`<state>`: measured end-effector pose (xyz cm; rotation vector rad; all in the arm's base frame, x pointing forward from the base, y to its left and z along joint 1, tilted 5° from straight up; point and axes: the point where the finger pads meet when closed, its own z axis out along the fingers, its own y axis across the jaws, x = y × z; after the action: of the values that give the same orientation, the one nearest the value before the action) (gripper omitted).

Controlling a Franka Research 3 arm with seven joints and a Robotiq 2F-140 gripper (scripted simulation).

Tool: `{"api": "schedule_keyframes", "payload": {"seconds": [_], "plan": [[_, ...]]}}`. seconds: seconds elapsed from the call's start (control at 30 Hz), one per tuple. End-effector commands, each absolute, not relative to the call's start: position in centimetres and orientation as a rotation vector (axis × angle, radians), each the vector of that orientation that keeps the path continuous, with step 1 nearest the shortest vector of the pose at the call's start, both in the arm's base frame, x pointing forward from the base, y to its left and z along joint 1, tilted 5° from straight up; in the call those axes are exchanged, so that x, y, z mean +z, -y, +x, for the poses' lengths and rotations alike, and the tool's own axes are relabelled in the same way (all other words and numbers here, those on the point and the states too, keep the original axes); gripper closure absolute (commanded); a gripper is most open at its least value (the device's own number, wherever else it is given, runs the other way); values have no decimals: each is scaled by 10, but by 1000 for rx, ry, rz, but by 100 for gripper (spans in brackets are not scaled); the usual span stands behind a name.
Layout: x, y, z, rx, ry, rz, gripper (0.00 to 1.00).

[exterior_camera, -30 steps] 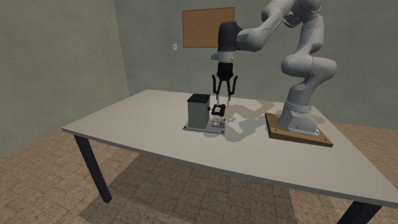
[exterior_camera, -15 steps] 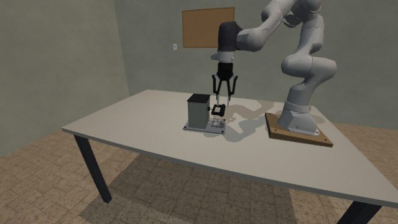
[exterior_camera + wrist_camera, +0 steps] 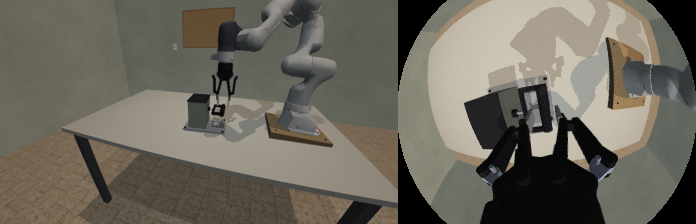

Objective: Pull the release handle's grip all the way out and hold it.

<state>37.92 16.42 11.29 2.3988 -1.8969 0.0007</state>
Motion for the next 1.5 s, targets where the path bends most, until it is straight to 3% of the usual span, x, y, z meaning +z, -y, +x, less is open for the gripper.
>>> {"api": "schedule_keyframes", "payload": {"seconds": [0.0,1.47], "plan": [[112,-163,380,3,1892,2402,67],[86,-161,378,3,1892,2402,67]]}}
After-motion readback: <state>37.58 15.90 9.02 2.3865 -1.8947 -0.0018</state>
